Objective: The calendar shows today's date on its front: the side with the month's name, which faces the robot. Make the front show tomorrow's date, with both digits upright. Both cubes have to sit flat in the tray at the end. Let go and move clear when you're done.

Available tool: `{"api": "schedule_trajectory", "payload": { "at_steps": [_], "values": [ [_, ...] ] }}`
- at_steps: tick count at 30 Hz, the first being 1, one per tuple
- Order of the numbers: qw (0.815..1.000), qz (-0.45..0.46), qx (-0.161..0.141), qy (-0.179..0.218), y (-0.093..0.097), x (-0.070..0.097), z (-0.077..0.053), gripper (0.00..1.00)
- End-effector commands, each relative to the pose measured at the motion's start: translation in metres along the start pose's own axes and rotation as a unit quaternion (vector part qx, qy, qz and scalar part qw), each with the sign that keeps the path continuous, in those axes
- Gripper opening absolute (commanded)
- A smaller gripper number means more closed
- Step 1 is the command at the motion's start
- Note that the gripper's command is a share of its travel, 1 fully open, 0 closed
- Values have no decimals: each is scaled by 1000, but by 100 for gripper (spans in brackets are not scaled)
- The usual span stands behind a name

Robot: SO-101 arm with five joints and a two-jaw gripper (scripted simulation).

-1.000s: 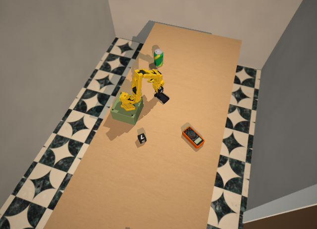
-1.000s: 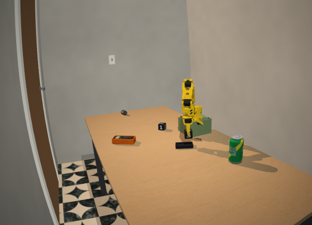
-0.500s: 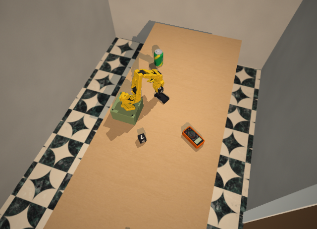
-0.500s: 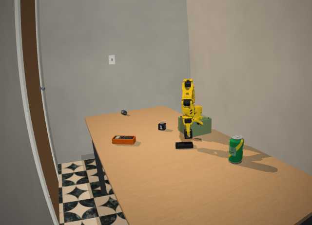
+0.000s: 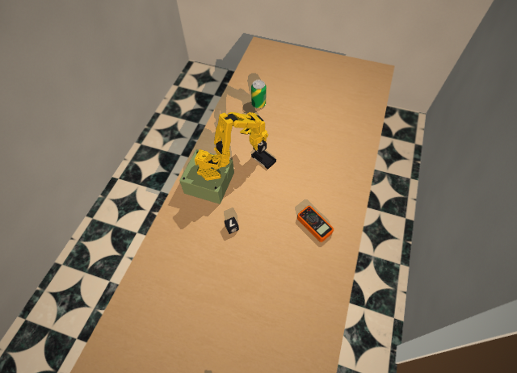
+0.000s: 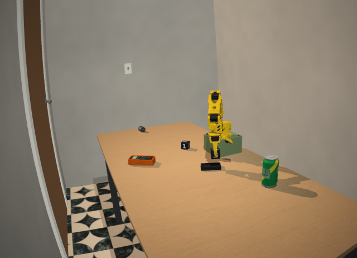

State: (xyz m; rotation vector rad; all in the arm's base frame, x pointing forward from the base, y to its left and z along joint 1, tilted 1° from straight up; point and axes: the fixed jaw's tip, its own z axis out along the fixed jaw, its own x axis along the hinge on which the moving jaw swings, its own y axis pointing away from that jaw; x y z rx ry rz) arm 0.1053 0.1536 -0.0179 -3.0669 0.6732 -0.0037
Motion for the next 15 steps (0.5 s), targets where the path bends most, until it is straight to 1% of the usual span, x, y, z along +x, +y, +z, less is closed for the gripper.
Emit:
{"api": "schedule_trajectory", "payload": {
  "at_steps": [1, 9, 15],
  "values": [
    [1000, 0, 7, 0, -3, 2, -2, 0],
    [1000, 0, 7, 0, -3, 2, 3, 0],
    [1000, 0, 7, 0, -3, 2, 4, 0]
  ]
}}
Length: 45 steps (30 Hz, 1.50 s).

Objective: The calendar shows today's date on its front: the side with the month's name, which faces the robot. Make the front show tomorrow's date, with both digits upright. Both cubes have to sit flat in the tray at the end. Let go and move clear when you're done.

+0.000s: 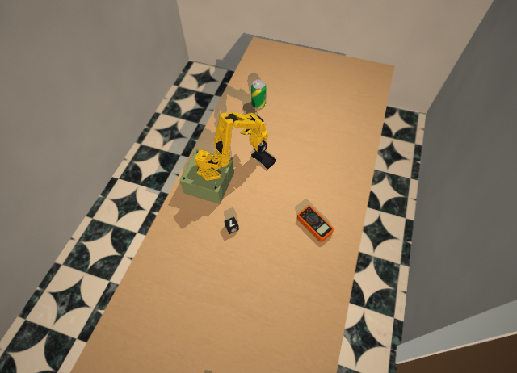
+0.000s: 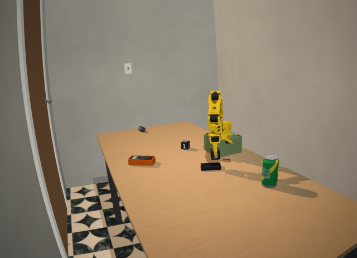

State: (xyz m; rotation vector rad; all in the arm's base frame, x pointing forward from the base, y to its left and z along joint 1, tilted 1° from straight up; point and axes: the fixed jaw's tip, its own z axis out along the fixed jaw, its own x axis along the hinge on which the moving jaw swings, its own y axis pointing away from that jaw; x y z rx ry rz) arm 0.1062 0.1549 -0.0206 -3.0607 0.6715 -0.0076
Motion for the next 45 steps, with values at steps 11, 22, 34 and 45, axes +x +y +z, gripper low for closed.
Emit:
{"api": "schedule_trajectory", "payload": {
  "at_steps": [11, 22, 34, 45],
  "values": [
    [1000, 0, 3, 0, -2, 2, 7, 0],
    [1000, 0, 3, 0, -1, 2, 9, 0],
    [1000, 0, 3, 0, 1, 1, 13, 0],
    [1000, 0, 3, 0, 4, 1, 19, 0]
  ]
}}
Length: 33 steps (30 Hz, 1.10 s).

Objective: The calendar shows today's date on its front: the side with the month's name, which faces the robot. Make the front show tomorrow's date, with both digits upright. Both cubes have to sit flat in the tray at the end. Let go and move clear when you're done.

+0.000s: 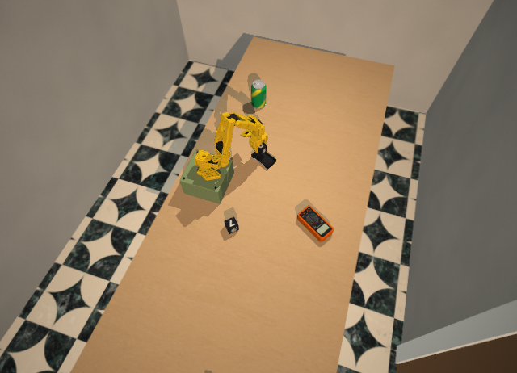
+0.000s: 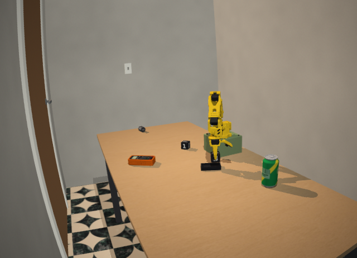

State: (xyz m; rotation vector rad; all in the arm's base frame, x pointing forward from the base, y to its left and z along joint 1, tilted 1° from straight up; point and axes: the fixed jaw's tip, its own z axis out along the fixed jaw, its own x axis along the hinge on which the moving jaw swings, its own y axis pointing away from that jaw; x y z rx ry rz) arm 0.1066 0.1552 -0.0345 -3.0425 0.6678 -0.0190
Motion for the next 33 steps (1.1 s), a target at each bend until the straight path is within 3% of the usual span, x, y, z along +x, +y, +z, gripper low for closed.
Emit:
{"api": "schedule_trajectory", "payload": {
  "at_steps": [1, 33],
  "values": [
    [1000, 0, -6, -2, 4, 1, 5, 0],
    [1000, 0, -6, -2, 6, 1, 16, 0]
  ]
}}
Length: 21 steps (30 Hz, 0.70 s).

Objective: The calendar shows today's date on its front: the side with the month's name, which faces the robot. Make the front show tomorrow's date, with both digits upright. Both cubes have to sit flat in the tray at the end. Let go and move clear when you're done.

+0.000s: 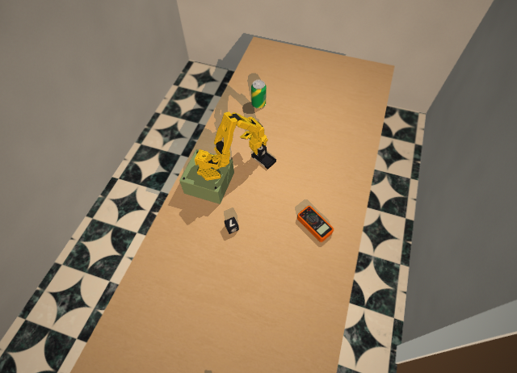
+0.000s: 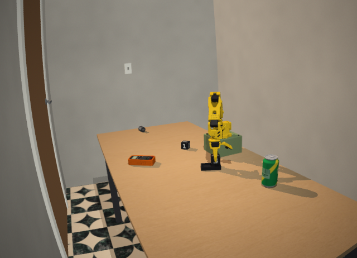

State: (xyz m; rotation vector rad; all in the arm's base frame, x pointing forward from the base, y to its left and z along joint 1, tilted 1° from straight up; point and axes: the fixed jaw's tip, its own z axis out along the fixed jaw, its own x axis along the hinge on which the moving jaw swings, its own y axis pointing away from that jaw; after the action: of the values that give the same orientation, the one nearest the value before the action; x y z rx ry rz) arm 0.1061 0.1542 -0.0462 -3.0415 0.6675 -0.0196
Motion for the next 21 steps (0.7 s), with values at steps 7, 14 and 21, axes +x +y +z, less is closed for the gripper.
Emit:
{"api": "schedule_trajectory", "payload": {
  "at_steps": [7, 14, 21],
  "values": [
    [1000, 0, -7, -2, 4, 1, 6, 0],
    [1000, 0, -7, -2, 4, 1, 9, 0],
    [1000, 0, -7, -2, 4, 1, 12, 0]
  ]
}}
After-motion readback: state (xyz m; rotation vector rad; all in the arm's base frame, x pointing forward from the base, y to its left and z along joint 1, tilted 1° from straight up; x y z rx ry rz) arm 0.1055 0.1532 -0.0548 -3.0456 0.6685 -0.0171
